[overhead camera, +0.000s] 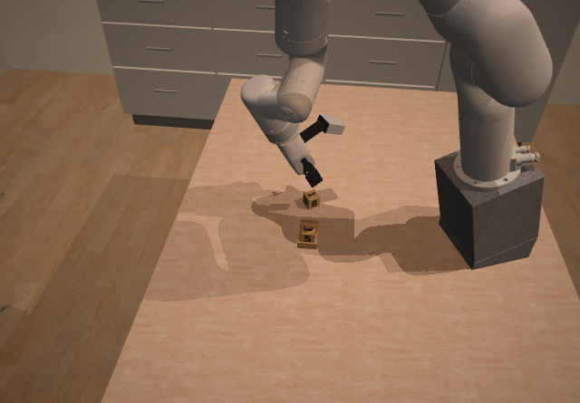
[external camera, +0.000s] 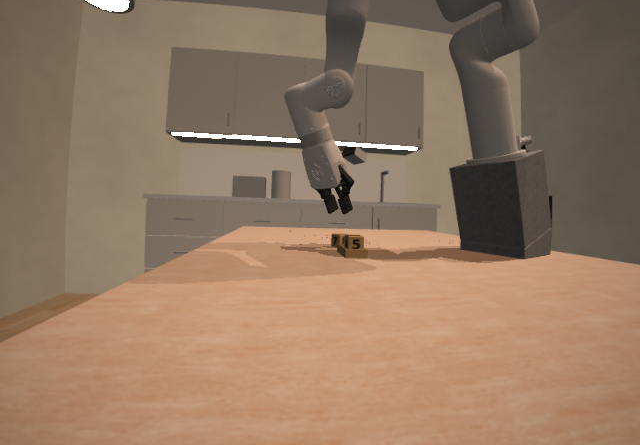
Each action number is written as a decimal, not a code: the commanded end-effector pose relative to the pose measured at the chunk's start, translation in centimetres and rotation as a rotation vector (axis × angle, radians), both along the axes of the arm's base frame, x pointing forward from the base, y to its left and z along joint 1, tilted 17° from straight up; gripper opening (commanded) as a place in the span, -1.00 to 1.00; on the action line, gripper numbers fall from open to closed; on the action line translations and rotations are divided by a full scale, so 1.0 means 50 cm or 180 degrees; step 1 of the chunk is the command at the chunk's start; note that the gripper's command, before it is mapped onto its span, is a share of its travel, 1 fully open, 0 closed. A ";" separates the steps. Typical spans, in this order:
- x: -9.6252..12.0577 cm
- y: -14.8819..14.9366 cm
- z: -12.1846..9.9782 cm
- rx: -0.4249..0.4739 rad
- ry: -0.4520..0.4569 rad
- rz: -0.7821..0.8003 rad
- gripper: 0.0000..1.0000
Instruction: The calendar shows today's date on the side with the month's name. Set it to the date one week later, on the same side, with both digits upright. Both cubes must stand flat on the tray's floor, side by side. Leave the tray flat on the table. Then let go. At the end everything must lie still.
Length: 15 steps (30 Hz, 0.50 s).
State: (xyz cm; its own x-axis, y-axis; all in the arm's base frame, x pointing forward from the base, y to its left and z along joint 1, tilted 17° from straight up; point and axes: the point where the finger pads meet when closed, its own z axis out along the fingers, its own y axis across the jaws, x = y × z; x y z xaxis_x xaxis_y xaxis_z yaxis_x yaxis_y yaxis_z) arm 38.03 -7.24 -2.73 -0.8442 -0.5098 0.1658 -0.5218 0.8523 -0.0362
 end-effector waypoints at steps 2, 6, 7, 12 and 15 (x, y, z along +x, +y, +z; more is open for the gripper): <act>0.004 0.004 -0.004 -0.0141 0.0258 -0.0026 -0.01; 0.008 0.006 -0.005 -0.0335 0.0566 -0.0041 -0.01; 0.008 0.006 -0.004 -0.0378 0.0622 -0.0045 -0.01; 0.009 0.006 -0.003 -0.0441 0.0699 -0.0051 -0.01; 0.010 0.006 -0.003 -0.0460 0.0736 -0.0051 -0.01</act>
